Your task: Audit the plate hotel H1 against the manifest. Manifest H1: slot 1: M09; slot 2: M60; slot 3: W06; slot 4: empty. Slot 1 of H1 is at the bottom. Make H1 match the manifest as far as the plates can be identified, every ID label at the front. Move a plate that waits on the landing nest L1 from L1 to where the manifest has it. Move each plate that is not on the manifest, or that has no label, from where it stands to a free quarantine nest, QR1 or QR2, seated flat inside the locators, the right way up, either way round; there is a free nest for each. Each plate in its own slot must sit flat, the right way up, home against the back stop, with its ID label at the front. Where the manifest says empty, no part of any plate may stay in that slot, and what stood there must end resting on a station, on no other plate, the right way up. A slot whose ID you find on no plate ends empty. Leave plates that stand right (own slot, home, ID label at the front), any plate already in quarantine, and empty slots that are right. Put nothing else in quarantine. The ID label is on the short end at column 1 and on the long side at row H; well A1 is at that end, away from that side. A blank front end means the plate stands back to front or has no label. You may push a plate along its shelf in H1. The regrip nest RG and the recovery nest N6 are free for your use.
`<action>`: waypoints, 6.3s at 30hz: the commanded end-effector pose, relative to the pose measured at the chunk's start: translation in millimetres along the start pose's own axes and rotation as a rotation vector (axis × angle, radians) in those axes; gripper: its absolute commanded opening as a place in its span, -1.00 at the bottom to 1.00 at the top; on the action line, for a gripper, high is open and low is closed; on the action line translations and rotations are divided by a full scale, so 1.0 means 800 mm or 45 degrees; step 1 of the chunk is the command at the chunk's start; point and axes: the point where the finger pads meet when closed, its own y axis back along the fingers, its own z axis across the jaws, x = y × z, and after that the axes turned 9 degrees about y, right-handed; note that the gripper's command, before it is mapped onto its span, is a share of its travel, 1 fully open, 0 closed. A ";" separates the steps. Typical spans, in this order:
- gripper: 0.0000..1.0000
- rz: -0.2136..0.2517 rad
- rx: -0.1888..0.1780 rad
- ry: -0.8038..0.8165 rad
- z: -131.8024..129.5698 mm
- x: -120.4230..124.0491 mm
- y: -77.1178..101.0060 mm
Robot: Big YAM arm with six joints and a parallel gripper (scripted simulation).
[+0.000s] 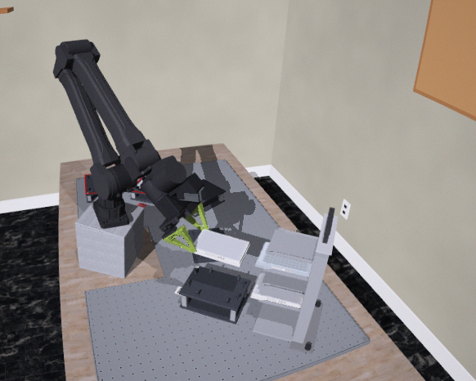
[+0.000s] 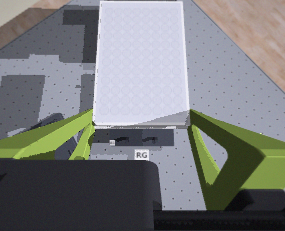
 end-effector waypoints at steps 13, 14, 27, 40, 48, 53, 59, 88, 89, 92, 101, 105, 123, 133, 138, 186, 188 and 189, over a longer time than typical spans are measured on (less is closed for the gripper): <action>0.72 -0.046 0.008 0.011 0.000 -0.003 -0.013; 0.72 -0.049 0.009 0.013 0.000 -0.004 -0.013; 0.72 -0.045 0.008 0.010 0.002 0.009 -0.024; 0.72 -0.104 0.028 0.023 -0.011 -0.033 -0.033; 0.72 -0.103 0.027 0.023 -0.011 -0.039 -0.041; 0.72 -0.074 0.017 0.019 -0.005 -0.023 -0.044; 0.72 -0.103 0.026 0.022 -0.011 -0.046 -0.050; 0.72 -0.101 0.023 0.021 -0.013 -0.065 -0.075; 0.72 -0.102 0.023 0.020 -0.013 -0.066 -0.076; 0.72 -0.101 0.023 0.021 -0.013 -0.068 -0.078; 0.72 -0.101 0.022 0.020 -0.014 -0.074 -0.086; 0.72 -0.101 0.022 0.019 -0.014 -0.077 -0.089; 0.72 -0.070 0.021 0.016 -0.014 -0.063 -0.089; 0.72 -0.097 0.022 0.018 -0.015 -0.079 -0.095; 0.72 -0.083 0.020 0.017 -0.013 -0.072 -0.097; 0.72 -0.099 0.020 0.018 -0.017 -0.100 -0.129; 0.72 -0.063 0.012 0.013 -0.012 -0.078 -0.128; 0.72 -0.073 0.015 0.014 -0.013 -0.085 -0.129</action>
